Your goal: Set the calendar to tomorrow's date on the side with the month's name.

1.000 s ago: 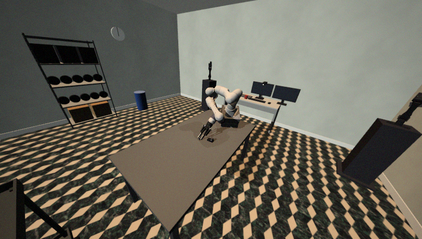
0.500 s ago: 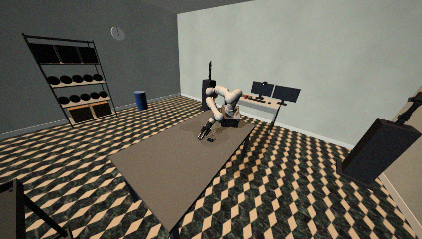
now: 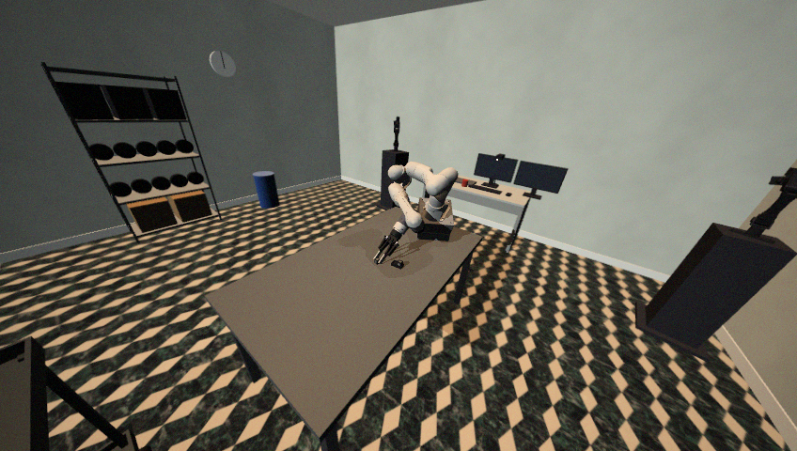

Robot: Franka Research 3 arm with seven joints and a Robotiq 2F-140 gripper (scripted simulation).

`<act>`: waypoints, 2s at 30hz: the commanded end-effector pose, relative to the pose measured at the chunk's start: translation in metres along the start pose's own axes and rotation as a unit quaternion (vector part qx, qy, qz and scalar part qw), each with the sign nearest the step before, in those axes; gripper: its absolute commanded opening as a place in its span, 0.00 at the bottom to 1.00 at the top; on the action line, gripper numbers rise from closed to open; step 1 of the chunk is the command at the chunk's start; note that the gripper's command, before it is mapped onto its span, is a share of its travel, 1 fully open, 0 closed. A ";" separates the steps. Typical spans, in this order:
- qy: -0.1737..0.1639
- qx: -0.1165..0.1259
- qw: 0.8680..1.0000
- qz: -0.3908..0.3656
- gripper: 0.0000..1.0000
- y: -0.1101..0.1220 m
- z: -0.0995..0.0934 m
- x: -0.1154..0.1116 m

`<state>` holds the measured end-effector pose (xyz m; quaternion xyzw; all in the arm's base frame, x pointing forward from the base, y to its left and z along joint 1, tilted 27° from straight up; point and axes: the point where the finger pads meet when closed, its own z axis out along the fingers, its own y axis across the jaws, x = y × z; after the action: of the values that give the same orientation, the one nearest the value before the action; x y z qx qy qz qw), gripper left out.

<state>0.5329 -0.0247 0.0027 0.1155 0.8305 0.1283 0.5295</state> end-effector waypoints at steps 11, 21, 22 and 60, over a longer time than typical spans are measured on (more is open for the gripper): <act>-0.001 0.001 1.000 0.002 0.16 0.000 0.000 0.000; -0.001 0.001 1.000 0.002 0.16 0.000 0.000 0.000; -0.001 0.001 1.000 0.002 0.16 0.000 0.000 0.000; -0.001 0.001 1.000 0.002 0.16 -0.001 -0.043 -0.043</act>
<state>0.5163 -0.0394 0.0510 0.1109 0.8284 0.1265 0.5343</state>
